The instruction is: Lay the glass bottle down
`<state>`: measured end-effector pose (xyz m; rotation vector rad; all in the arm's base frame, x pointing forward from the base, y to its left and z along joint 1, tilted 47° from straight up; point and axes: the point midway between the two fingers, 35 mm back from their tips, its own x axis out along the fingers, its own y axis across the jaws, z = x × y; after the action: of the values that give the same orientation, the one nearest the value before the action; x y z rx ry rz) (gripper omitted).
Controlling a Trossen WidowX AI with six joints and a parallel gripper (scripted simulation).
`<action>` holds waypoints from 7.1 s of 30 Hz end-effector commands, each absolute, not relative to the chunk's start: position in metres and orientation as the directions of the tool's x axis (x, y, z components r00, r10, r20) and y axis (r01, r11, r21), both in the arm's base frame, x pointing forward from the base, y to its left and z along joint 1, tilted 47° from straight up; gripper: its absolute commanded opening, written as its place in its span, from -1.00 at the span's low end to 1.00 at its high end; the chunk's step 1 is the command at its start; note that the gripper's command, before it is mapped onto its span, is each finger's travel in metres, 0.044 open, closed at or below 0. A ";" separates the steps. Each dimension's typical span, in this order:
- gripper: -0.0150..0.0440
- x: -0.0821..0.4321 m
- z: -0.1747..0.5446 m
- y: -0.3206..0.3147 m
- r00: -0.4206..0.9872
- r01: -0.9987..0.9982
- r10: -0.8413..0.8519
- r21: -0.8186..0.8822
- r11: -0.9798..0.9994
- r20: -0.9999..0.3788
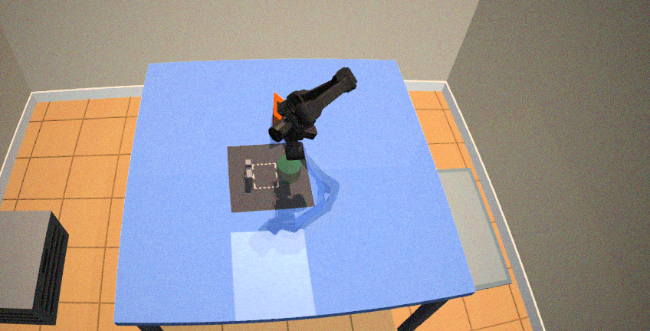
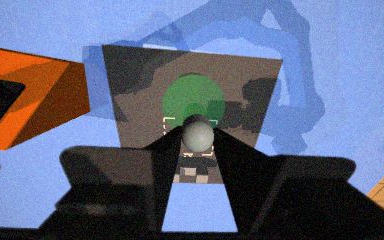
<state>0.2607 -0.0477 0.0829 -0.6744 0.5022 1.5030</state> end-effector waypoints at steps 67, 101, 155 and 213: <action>-0.11 0.265 0.059 -0.079 0.014 -0.996 0.798 -0.079 -0.041 -0.602; -0.11 0.267 0.039 -0.098 0.011 -0.998 0.838 -0.057 -0.023 -0.546; -0.11 0.275 -0.022 -0.127 0.005 -1.000 0.873 0.005 0.008 -0.487; -0.11 0.283 -0.083 -0.129 -0.029 -0.999 0.884 0.045 -0.010 -0.466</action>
<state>0.2791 -0.1306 -0.0817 -0.3461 0.4149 1.5609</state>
